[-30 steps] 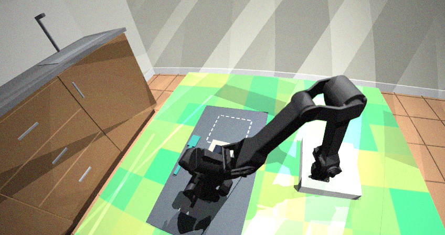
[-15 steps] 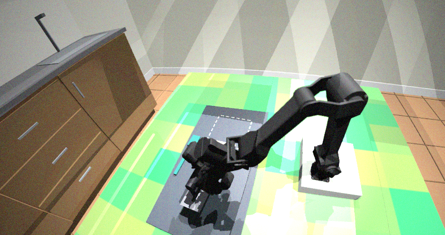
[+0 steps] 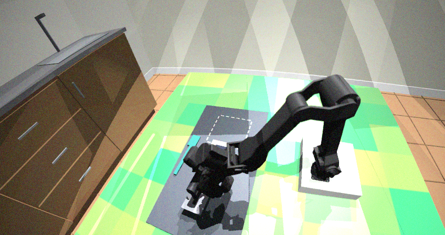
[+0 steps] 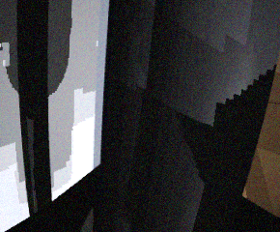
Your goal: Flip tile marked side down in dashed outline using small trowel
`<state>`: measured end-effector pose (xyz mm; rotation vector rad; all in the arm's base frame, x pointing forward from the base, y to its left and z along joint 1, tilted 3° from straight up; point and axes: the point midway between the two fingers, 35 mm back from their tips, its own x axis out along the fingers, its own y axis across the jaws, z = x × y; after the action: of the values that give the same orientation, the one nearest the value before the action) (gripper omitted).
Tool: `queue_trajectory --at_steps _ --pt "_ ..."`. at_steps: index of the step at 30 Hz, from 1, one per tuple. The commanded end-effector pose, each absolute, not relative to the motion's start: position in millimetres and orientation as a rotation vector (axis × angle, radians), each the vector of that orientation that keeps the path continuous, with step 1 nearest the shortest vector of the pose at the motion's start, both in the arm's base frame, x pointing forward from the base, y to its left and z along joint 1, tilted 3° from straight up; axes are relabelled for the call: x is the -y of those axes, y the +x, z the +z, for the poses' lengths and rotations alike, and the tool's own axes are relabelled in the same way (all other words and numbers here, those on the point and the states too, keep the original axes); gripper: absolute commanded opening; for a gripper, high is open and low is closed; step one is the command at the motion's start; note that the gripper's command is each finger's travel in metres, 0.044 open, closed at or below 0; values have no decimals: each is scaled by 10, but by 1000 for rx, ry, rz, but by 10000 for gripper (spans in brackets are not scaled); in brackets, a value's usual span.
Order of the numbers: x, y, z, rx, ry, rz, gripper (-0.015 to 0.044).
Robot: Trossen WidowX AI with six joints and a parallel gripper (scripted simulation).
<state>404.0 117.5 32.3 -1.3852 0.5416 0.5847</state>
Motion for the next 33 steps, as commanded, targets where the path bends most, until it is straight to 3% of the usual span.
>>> queue_trajectory --at_steps 1,33 --pt "-1186 4053 273 -540 -1382 577 0" --pt "-855 4054 156 -541 -1385 576 0"
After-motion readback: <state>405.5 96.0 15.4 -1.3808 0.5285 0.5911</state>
